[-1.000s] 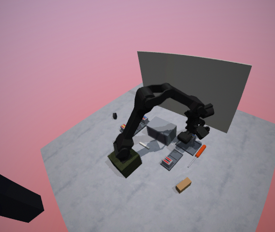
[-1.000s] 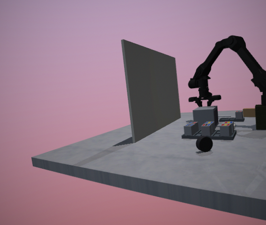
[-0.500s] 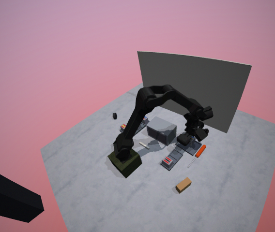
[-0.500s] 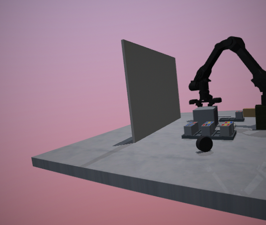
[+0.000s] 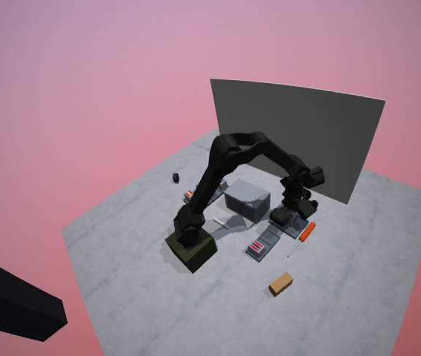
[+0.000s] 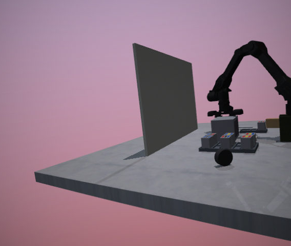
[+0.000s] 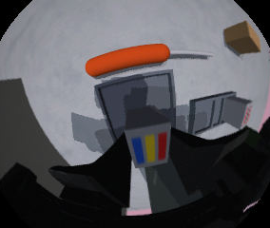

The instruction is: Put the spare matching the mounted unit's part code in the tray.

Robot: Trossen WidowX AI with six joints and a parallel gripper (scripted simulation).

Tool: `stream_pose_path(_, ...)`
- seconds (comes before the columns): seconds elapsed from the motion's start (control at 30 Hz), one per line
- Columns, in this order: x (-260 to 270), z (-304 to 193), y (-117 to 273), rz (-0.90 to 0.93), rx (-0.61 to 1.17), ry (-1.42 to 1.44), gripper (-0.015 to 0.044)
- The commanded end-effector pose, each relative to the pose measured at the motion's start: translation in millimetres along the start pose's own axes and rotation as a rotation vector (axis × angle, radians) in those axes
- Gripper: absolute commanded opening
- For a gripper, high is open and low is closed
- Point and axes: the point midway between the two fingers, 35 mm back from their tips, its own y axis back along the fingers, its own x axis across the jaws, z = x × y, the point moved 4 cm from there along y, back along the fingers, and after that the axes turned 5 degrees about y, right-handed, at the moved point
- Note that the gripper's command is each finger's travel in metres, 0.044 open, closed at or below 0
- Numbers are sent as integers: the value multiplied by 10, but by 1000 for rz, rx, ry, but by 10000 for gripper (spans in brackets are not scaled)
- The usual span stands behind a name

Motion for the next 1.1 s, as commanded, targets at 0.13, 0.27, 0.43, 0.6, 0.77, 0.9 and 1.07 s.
stream_pose_path(0.13, 2, 1, 4, 1, 0, 0, 184)
stream_pose_path(0.27, 2, 1, 4, 1, 0, 0, 289)
stream_pose_path(0.43, 2, 1, 4, 1, 0, 0, 420)
stream_pose_path(0.6, 35, 19, 440, 0, 1, 2, 440)
stream_pose_path(0.77, -9, -5, 1077, -2, 3, 5, 440)
stream_pose_path(0.9, -9, -5, 1077, -2, 3, 5, 440)
stream_pose_path(1.07, 14, 14, 1087, 21, -11, 9, 440)
